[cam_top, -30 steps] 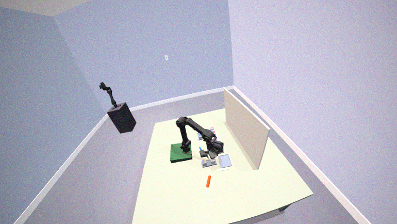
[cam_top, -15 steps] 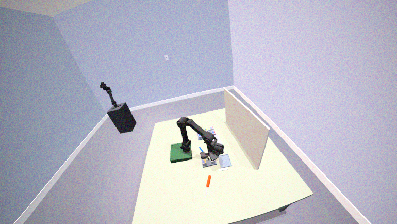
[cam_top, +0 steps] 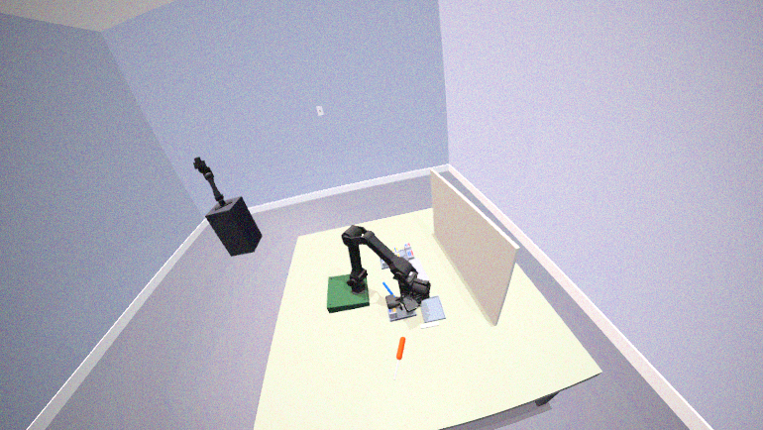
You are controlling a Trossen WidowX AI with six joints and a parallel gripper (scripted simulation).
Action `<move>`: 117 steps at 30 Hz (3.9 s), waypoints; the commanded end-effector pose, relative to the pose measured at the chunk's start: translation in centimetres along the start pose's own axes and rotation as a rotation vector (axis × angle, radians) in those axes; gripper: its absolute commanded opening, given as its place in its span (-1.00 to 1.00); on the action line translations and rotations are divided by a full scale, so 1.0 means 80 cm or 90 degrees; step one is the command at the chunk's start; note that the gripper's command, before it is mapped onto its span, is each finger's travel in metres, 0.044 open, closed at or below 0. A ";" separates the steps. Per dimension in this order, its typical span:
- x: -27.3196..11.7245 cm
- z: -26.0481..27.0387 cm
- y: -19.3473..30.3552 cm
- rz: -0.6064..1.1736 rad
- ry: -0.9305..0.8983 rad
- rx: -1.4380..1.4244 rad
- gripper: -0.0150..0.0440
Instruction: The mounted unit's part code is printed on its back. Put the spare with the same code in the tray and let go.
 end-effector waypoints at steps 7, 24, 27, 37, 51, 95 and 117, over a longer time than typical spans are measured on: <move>0.020 -0.002 0.002 0.002 0.001 0.003 0.53; 0.020 -0.001 0.002 0.002 0.002 0.000 -0.08; 0.020 -0.001 0.002 0.002 0.002 0.000 -0.34; 0.019 -0.001 0.002 0.002 0.002 0.000 -0.49; -0.078 -0.001 0.002 0.002 0.001 0.003 -0.49; -0.176 0.083 -0.032 -0.001 -0.002 0.002 -0.49; -0.163 0.127 -0.037 0.001 -0.004 0.003 -0.49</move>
Point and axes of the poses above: the point midway between the two fingers, 35 mm back from their tips, its own x axis out along the fingers, its own z axis across the jaws, y = z × x, the point moved 7 cm from there along -x, back along the fingers, and after that the axes turned 5 degrees about -x, right-handed, at the moved point
